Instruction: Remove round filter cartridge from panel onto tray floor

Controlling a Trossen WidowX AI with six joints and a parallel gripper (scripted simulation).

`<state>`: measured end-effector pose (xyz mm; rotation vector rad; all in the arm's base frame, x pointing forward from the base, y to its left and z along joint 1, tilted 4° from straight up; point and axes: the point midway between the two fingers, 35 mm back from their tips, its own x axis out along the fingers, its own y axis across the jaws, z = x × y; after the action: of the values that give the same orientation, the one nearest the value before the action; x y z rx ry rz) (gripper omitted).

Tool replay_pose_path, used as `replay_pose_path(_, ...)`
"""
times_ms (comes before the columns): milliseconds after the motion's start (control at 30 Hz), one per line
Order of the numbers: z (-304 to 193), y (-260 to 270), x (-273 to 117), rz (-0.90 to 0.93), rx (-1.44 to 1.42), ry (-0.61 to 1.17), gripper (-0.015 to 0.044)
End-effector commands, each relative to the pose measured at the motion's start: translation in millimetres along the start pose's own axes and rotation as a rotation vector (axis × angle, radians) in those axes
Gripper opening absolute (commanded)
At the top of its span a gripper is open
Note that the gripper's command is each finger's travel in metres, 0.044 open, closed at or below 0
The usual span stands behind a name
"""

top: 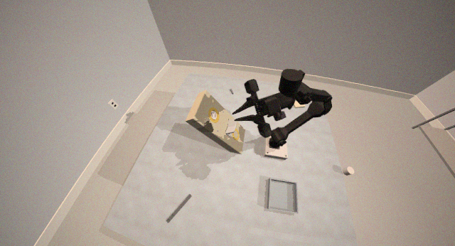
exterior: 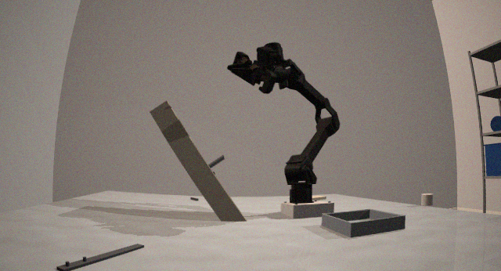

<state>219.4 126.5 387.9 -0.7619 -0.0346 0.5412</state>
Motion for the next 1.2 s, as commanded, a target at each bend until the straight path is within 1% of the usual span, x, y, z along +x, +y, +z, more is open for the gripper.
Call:
replay_pose_path(0,-74,-7,27,0.057,-0.536,0.299,0.0091)
replay_pose_path(233,-131,-13,32,0.218,-0.917,0.488,0.0091)
replay_pose_path(400,-167,-16,29,0.368,-1.137,0.578,0.0091)
replay_pose_path(900,-168,-16,29,0.371,-1.141,0.58,0.0091)
replay_pose_path(1167,-174,-17,39,0.37,-1.141,0.58,0.0091)
